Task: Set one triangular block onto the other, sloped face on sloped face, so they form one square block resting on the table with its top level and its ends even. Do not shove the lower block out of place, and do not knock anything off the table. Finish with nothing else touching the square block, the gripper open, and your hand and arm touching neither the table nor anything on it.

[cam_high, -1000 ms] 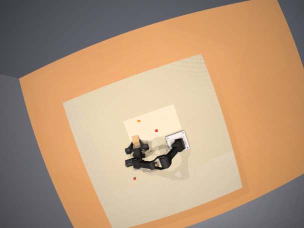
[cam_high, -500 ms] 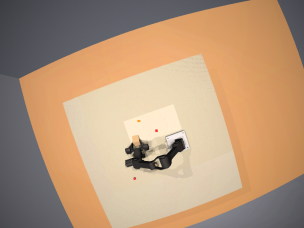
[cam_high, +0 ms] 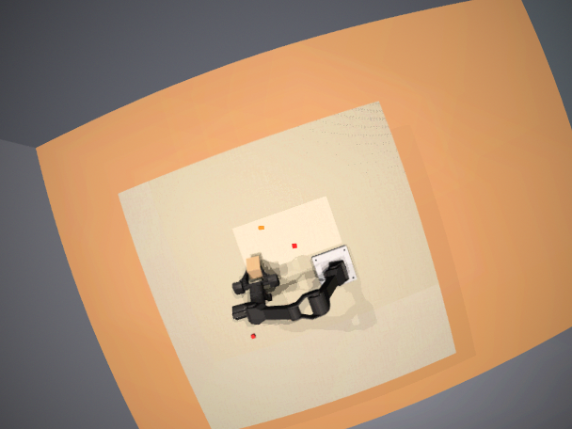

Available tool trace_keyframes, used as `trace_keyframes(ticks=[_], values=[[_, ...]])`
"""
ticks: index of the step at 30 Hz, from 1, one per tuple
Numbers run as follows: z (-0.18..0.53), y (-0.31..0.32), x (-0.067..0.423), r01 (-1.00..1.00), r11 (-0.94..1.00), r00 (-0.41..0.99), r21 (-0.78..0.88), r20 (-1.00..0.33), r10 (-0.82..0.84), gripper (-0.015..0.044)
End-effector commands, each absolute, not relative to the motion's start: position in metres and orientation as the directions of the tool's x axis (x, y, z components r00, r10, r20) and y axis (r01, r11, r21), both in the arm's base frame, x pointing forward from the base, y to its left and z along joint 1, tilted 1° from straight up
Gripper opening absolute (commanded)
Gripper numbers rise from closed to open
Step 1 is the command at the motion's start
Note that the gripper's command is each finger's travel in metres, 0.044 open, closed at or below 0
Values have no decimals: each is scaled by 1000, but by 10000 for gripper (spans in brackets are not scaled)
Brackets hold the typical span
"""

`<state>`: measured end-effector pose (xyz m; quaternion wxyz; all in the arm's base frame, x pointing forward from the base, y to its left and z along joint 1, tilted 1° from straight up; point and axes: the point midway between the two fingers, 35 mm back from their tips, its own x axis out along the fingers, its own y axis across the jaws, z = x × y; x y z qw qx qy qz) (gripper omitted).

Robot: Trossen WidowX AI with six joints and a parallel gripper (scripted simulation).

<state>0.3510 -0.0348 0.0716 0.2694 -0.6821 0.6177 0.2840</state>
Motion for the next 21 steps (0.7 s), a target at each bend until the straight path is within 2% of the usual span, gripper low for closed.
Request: trace_keyframes(ticks=[1,21], values=[[98,-35,351,-995,-94,89,-33,-720,-689,0],[101,-37,348,-993,-115,76,2,-736,-673,0]])
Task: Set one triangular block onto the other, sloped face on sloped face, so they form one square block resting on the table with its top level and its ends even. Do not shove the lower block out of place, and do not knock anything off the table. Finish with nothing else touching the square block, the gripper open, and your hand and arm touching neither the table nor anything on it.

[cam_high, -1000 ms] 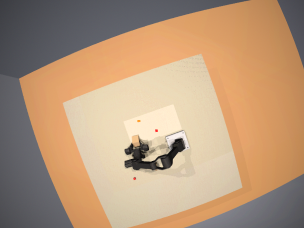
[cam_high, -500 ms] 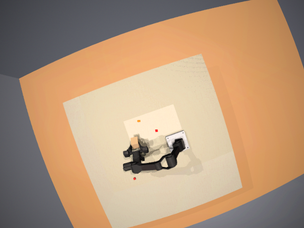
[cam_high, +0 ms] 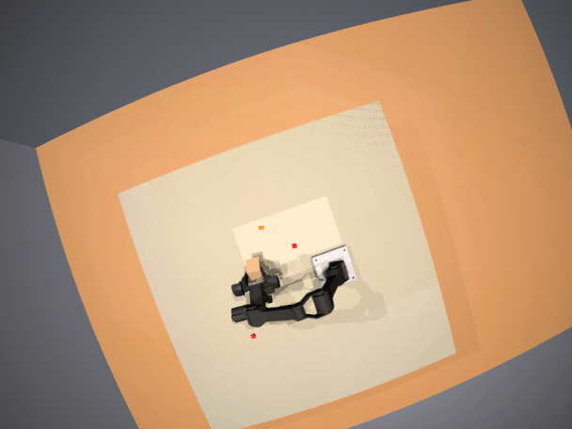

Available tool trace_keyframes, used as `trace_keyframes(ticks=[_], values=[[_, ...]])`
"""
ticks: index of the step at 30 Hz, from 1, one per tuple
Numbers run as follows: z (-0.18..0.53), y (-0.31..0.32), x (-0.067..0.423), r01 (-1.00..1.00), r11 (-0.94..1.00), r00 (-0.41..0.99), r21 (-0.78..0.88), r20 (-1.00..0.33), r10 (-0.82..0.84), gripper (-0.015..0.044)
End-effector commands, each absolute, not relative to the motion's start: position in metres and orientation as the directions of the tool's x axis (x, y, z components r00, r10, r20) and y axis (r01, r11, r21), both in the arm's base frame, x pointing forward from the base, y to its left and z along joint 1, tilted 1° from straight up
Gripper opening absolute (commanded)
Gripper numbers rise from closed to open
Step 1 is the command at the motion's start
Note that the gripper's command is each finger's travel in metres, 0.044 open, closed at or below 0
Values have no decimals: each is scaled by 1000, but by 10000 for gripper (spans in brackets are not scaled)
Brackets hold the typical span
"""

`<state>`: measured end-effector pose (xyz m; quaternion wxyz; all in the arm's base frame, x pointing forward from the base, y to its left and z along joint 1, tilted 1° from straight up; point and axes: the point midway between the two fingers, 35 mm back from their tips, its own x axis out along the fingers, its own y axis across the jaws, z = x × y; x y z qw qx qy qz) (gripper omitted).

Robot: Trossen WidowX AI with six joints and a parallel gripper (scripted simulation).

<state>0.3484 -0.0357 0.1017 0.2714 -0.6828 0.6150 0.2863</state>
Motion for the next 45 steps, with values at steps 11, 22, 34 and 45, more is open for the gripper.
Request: trace_keyframes(ticks=[11,22,34,45], values=[[97,-43,345,-925,-339,48,170,-834,-550,0],[96,-48,343,-776,-589,47,227,-910,-413,0],[100,-52,344,-530,-829,75,179,-964,-256,0],[107,-54,345,-242,-967,125,81,-986,-114,0]])
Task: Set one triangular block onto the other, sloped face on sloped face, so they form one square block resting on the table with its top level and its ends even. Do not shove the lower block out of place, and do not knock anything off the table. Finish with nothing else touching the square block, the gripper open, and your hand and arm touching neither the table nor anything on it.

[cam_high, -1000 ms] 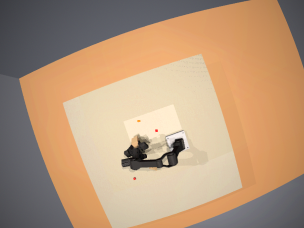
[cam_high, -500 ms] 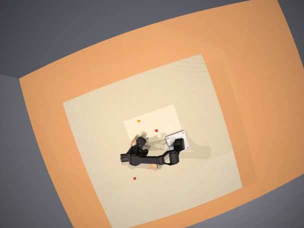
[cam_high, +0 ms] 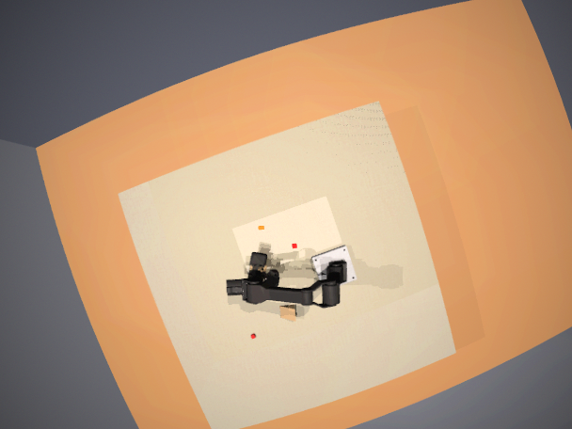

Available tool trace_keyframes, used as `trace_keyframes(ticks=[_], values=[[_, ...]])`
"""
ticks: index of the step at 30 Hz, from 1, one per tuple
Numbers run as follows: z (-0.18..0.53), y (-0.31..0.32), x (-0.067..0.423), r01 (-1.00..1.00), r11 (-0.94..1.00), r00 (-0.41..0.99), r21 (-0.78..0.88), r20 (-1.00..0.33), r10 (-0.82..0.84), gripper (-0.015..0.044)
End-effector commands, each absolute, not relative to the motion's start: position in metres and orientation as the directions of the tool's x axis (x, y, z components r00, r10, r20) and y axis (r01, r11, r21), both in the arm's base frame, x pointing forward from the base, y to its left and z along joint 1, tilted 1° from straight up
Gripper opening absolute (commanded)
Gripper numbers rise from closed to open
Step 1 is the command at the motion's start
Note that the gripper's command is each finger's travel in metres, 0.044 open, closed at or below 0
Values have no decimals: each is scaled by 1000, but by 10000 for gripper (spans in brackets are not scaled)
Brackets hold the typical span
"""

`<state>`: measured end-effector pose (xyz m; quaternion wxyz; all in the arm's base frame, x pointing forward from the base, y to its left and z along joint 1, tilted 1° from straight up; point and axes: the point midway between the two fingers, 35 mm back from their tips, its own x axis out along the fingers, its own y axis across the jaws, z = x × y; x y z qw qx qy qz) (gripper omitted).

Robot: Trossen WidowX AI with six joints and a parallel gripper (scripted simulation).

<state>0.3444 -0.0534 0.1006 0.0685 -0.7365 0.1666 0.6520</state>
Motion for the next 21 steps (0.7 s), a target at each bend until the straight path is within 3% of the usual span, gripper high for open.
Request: trace_keyframes(ticks=[1,12,21], values=[[108,-54,346,-214,-974,131,71,-986,-101,0],[110,-54,346,-142,-989,145,48,-987,-69,0],[120,-16,351,-130,-991,135,26,-990,-43,0]])
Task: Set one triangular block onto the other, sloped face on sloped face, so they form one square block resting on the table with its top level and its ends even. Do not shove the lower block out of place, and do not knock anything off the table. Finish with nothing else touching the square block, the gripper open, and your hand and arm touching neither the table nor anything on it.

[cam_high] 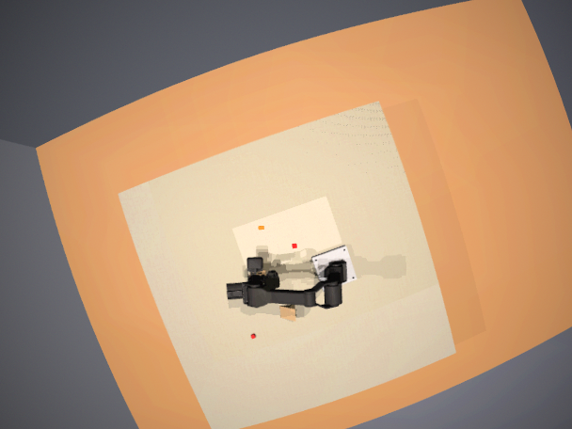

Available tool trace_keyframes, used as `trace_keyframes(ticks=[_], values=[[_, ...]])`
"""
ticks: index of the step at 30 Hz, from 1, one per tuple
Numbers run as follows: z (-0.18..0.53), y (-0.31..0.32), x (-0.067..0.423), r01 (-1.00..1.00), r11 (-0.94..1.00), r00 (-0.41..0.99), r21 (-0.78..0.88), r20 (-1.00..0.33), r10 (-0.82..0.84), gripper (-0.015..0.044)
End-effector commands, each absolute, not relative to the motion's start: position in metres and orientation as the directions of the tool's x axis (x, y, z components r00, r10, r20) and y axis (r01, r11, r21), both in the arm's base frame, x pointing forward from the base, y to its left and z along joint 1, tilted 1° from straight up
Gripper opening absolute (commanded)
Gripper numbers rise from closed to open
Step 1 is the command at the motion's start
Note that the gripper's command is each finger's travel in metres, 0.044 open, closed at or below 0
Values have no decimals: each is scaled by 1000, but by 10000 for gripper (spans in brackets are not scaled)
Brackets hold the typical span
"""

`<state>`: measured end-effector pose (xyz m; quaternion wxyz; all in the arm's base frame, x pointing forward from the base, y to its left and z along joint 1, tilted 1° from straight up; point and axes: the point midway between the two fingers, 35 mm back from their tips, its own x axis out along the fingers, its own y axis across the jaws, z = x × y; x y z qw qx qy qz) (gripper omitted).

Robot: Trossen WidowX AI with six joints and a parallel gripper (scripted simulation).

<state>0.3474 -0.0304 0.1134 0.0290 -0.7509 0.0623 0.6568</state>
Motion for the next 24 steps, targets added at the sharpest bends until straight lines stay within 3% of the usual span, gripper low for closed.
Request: trace_keyframes(ticks=[1,24], values=[[121,-11,351,-128,-991,134,23,-990,-40,0],[149,95,342,-87,-996,79,-23,-997,17,0]])
